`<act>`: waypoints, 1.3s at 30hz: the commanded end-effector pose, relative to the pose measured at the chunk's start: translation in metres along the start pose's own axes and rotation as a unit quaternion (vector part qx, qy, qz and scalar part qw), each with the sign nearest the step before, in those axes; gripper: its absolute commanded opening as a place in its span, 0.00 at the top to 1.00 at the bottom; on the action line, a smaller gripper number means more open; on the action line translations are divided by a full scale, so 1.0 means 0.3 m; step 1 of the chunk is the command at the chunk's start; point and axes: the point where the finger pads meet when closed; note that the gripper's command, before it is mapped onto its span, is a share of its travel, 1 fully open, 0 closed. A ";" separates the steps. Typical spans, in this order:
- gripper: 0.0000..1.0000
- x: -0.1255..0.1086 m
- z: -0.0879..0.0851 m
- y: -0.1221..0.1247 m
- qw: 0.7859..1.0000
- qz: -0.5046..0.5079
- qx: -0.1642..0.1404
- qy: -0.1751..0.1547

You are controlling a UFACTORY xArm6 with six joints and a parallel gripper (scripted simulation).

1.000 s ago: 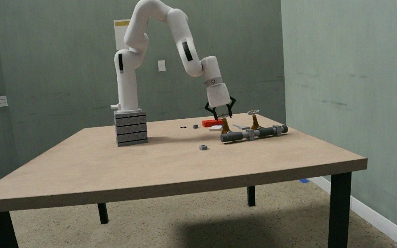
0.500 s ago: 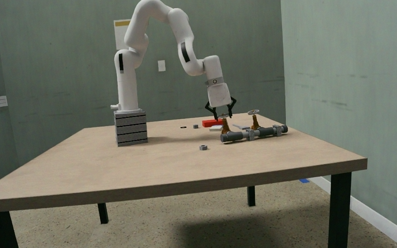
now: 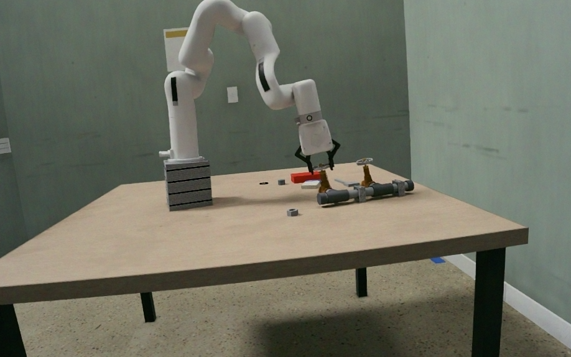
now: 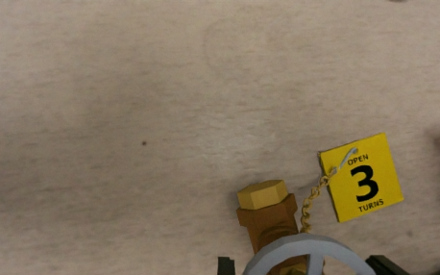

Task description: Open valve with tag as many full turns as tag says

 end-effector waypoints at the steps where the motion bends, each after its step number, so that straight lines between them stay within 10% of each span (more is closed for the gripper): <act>1: 1.00 -0.003 -0.004 0.005 1.000 0.000 -0.004 0.004; 2: 1.00 -0.003 -0.004 0.005 1.000 0.000 -0.004 0.004; 3: 0.00 -0.003 -0.004 0.005 1.000 0.000 -0.004 0.004; 39: 0.00 -0.003 -0.004 0.005 0.998 0.066 -0.004 0.004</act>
Point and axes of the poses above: the point where the finger pads meet when closed, its own z axis out along the fingers, its own y axis across the jaws, x = y × z, and after that the axes turned 2 degrees about z, right-handed
